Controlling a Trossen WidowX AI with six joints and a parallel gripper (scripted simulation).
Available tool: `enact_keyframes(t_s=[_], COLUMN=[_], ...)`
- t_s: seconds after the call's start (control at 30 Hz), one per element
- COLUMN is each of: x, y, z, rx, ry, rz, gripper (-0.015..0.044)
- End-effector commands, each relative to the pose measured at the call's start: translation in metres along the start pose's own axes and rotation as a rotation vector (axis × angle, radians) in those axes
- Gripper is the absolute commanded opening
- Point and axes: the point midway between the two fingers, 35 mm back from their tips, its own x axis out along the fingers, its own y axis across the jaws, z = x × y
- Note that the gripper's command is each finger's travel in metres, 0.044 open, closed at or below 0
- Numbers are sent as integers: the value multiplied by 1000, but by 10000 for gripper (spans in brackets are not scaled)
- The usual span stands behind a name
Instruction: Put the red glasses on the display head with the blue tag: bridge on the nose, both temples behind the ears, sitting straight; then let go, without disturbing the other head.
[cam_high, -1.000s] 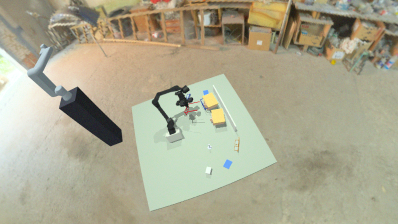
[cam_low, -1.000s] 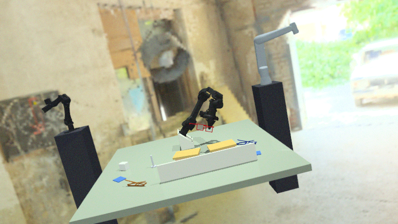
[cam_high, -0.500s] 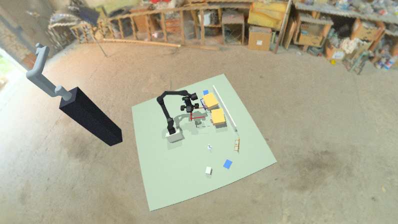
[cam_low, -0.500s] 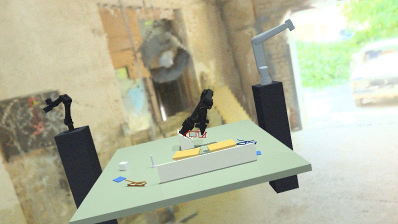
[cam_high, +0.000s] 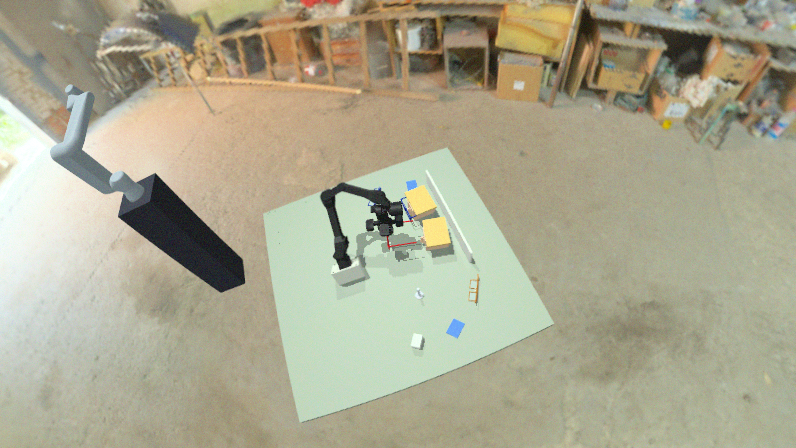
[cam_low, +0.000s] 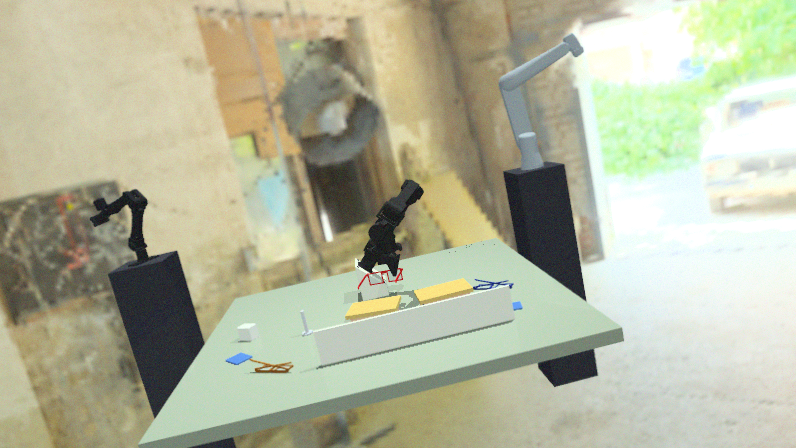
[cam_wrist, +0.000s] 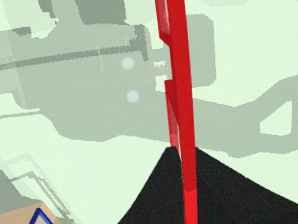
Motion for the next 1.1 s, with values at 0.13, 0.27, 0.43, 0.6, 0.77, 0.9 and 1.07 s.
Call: enact_keyframes(t_s=[0.13, 0.27, 0.43, 0.6, 0.77, 0.9, 1.07], x=[10, 15, 21, 26, 32, 37, 42], y=[0, 0, 0, 0, 0, 0, 0], z=[0, 1, 0, -1, -1, -1, 0], rx=[-6, -6, -7, -7, -7, -7, -7], ry=[18, 2, -10, -10, -10, -5, 4], rz=[-2, -2, -2, -2, -2, -2, -2], gripper=[0, 0, 0, 0, 0, 0, 0])
